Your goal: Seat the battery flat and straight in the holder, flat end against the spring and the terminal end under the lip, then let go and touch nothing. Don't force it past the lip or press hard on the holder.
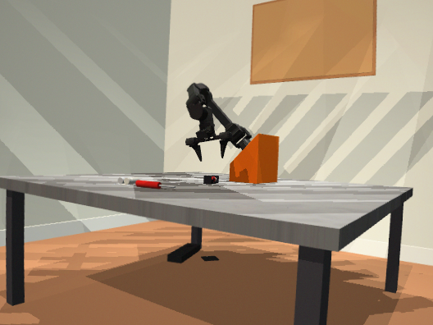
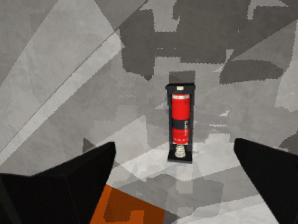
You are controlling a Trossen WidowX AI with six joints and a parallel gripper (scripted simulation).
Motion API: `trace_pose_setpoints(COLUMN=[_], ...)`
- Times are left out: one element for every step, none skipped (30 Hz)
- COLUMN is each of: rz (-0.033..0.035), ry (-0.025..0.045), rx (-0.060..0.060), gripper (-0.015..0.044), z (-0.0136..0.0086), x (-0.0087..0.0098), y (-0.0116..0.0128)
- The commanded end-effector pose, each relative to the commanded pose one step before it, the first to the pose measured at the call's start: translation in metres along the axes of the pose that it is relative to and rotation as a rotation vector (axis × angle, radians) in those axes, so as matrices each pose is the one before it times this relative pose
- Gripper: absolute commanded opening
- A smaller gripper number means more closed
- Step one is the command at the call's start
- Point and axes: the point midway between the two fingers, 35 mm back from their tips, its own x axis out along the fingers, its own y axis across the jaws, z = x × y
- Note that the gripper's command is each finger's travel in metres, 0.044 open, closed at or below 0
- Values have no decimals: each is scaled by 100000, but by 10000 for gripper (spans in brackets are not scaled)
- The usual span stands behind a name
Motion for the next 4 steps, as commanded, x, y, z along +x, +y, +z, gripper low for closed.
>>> trace_pose_setpoints(rz=[335,0,0,0], ry=[186,0,0,0], rx=[221,0,0,0], gripper=[440,440,440,440], z=[-47,0,0,0], x=[-21,0,0,0], y=[38,0,0,0])
